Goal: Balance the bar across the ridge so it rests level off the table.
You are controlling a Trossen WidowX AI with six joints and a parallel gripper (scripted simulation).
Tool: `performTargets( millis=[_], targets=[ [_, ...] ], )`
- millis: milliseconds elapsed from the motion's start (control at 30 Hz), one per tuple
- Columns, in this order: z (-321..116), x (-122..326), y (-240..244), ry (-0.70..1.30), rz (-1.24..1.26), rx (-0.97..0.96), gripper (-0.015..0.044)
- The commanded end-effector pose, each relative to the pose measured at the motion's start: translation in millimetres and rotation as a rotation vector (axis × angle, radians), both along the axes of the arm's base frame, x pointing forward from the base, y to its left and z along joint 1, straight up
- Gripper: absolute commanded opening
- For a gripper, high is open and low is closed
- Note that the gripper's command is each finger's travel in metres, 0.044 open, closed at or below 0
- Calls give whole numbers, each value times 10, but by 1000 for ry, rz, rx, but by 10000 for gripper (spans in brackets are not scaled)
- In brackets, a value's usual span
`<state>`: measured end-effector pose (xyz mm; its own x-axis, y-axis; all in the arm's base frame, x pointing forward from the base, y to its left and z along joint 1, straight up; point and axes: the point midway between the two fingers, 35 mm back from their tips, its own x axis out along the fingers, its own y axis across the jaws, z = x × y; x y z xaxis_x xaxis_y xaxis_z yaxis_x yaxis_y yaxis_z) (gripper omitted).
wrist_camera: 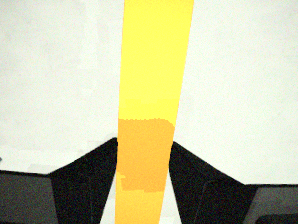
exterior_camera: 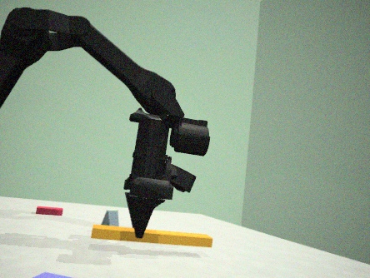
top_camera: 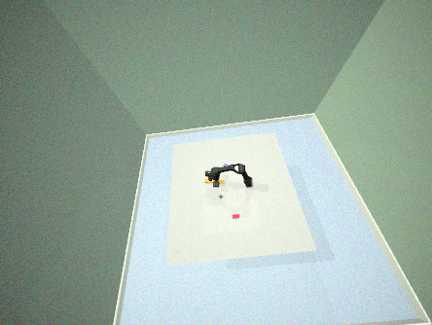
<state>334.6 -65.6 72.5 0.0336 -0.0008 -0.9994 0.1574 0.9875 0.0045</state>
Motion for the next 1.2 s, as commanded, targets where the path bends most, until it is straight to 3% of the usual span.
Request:
performTargets(
  millis=[0,900,1167],
  targets=[
    [98,7,-4,0,-2,-2,0],
    [760,-50,8,1,-9,-5,0],
    [765,-55,299,0,-137,2,0]
  ],
)
